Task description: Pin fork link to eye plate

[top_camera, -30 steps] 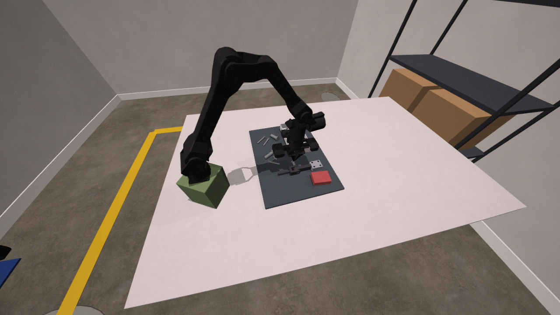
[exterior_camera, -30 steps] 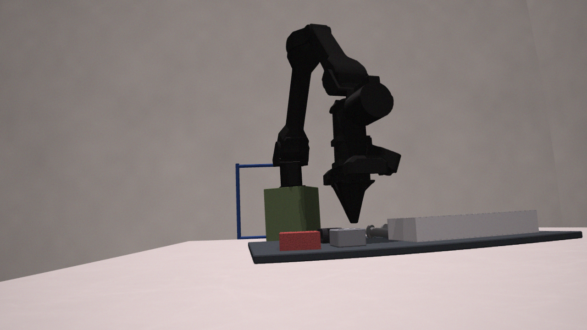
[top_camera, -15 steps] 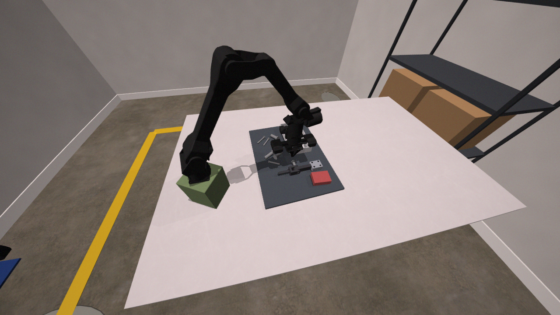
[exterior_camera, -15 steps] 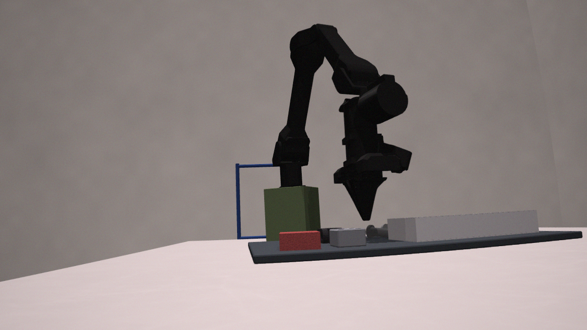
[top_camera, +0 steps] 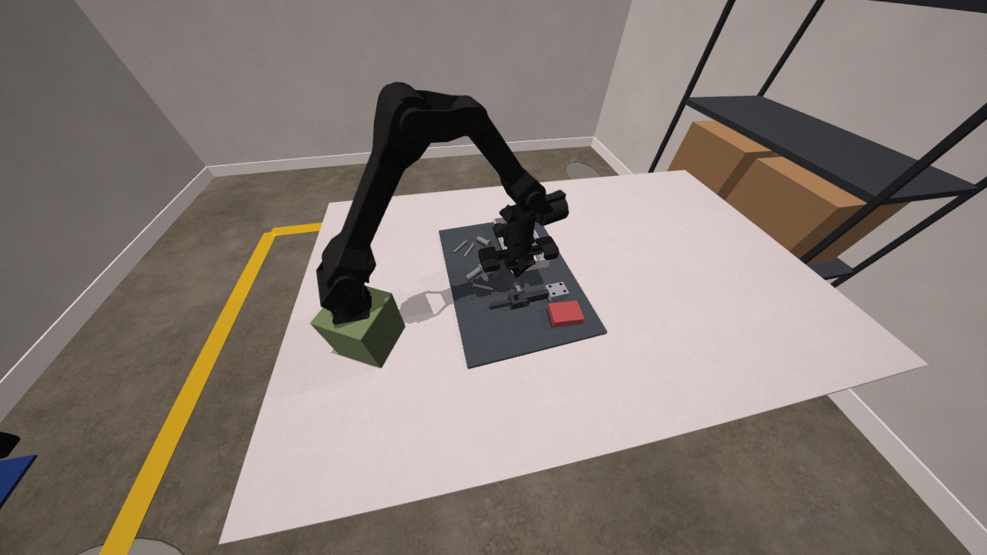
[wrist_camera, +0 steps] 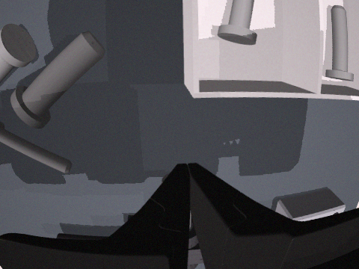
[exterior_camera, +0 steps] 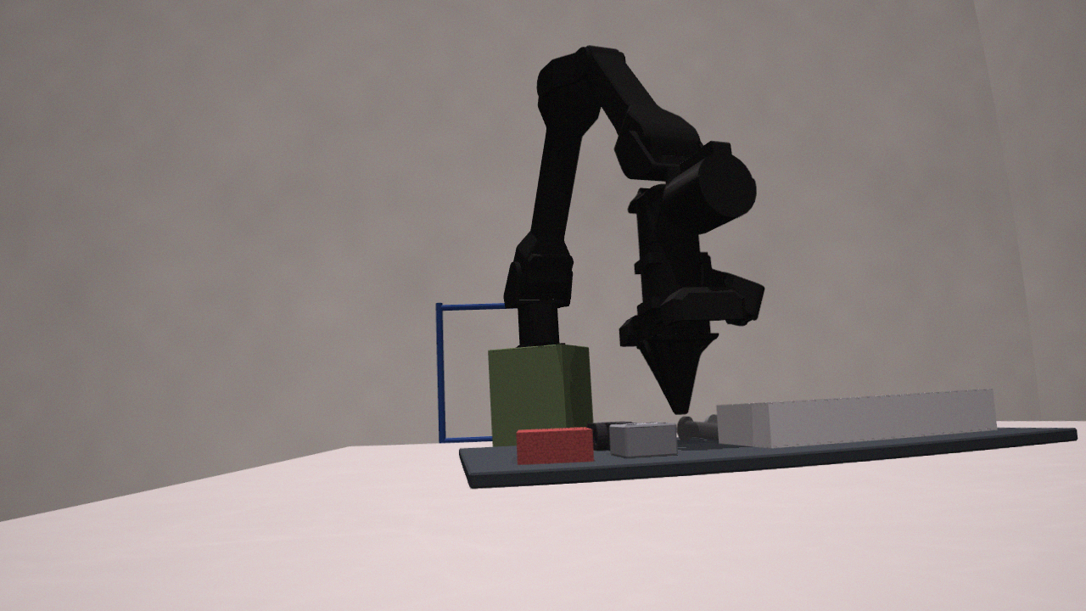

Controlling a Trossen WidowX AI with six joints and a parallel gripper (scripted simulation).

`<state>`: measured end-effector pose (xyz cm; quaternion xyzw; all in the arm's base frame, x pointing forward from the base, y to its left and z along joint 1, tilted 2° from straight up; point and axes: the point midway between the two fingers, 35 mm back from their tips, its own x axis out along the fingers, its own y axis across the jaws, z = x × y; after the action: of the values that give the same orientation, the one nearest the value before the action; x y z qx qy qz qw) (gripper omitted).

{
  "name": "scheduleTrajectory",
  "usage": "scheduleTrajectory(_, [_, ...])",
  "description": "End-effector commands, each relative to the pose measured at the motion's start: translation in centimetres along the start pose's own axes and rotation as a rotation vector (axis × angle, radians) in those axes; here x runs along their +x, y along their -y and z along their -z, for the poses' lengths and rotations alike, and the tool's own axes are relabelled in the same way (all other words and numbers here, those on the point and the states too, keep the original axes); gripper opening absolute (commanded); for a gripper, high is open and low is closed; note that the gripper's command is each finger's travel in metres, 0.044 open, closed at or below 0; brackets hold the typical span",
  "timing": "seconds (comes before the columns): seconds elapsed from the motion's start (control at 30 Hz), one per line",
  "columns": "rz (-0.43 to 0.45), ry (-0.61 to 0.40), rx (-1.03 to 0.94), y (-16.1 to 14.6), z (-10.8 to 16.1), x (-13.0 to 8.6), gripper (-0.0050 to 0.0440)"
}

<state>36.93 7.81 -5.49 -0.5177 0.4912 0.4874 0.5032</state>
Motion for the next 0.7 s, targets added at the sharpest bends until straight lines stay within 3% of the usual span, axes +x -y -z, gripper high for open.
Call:
scheduleTrajectory(0.0, [-0.015, 0.002, 0.003, -0.3, 0.0, 0.9, 0.0000])
scheduleTrajectory(0.33, [-0.015, 0.002, 0.003, -0.2, -0.1, 2.2, 0.0000])
scheduleTrajectory(0.67, [-0.015, 0.002, 0.003, -0.1, -0.1, 1.9, 0.0000])
